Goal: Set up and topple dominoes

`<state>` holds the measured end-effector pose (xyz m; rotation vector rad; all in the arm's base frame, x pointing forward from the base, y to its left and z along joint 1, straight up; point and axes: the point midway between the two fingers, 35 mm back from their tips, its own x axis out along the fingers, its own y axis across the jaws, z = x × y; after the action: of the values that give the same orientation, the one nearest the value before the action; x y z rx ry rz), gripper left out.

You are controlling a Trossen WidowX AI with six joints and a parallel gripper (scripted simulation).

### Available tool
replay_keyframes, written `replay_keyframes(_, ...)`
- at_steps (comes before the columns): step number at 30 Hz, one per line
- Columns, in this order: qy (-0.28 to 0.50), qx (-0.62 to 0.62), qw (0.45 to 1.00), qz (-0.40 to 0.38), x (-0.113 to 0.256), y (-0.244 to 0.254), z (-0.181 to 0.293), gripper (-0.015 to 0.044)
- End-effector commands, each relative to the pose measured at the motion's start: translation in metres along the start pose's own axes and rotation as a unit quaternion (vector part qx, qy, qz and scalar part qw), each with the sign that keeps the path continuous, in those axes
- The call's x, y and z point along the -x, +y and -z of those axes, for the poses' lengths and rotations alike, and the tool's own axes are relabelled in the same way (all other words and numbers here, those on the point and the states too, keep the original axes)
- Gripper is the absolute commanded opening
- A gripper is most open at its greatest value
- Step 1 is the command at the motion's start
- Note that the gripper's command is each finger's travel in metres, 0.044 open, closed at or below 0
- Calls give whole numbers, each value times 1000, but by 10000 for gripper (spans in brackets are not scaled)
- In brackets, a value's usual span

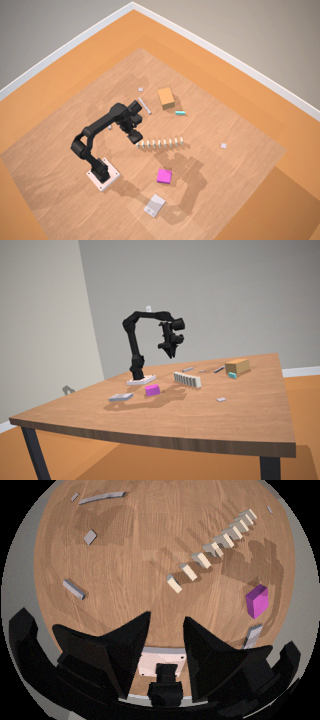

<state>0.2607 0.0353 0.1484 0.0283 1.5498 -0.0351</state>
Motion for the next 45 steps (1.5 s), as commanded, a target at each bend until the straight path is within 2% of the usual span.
replay_keyframes(1,1,359,934,-1,-31,11,17,46)
replay_keyframes(3,1,422,907,-2,-36,13,20,0)
replay_keyframes(45,1,429,903,-2,-37,13,20,0)
